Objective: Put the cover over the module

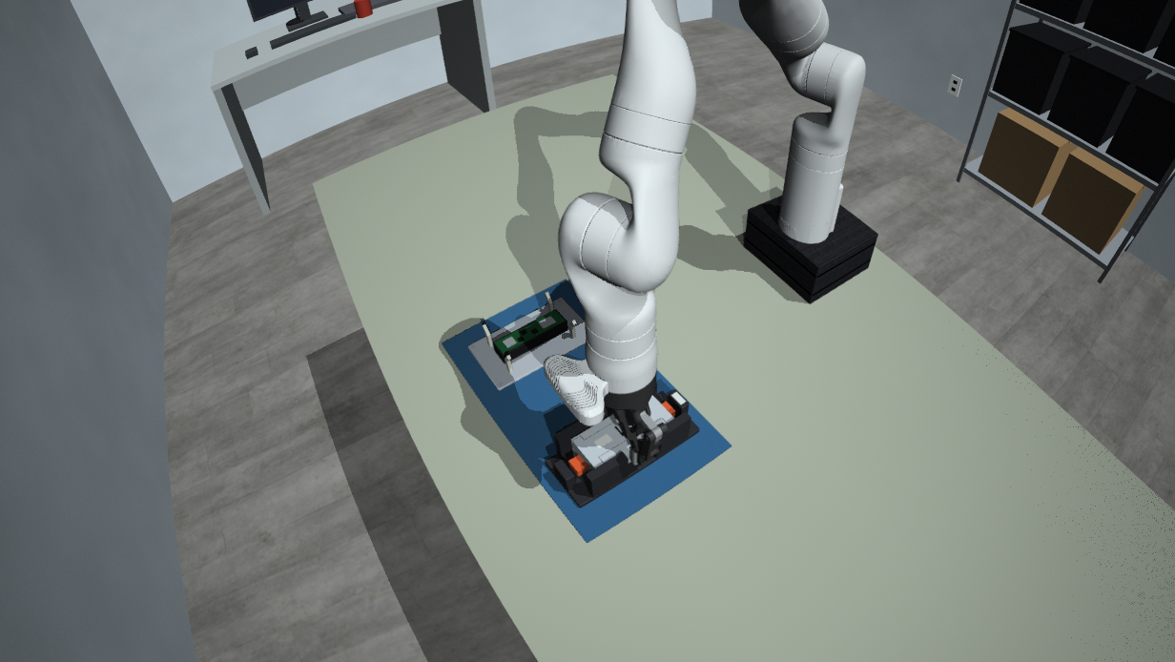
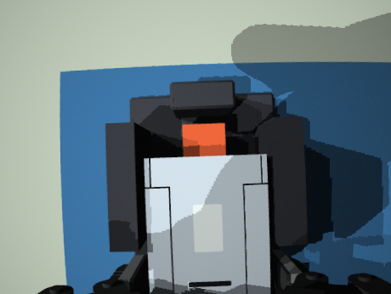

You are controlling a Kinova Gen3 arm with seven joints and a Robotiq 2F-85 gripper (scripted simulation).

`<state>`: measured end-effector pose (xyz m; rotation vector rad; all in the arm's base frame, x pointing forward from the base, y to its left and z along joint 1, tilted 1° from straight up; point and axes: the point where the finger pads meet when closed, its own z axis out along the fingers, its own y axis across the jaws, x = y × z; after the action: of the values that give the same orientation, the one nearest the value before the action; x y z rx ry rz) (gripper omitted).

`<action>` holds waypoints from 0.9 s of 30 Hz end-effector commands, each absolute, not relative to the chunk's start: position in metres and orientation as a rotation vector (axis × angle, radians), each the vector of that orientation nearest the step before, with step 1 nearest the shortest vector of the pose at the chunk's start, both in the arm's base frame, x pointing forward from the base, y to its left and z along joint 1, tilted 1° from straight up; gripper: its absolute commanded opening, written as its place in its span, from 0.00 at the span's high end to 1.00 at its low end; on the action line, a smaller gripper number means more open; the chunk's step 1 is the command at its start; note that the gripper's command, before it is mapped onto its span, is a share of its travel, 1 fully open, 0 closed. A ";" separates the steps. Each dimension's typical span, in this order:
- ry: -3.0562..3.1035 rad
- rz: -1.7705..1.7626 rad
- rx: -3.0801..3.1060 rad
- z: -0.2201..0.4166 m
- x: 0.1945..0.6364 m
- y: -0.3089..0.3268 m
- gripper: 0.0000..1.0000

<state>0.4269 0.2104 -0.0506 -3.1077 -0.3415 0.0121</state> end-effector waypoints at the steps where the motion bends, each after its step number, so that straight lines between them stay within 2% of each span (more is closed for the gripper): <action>1: -0.341 0.009 -3.107 -0.050 0.428 0.211 0.30; 12: -0.341 0.009 -3.107 -0.050 0.428 0.211 0.30; 13: -0.341 0.009 -3.107 -0.050 0.428 0.211 1.00; 27: -0.341 0.009 -3.107 -0.050 0.428 0.211 1.00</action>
<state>0.4270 0.2105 -0.0503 -3.1075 -0.3416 0.0118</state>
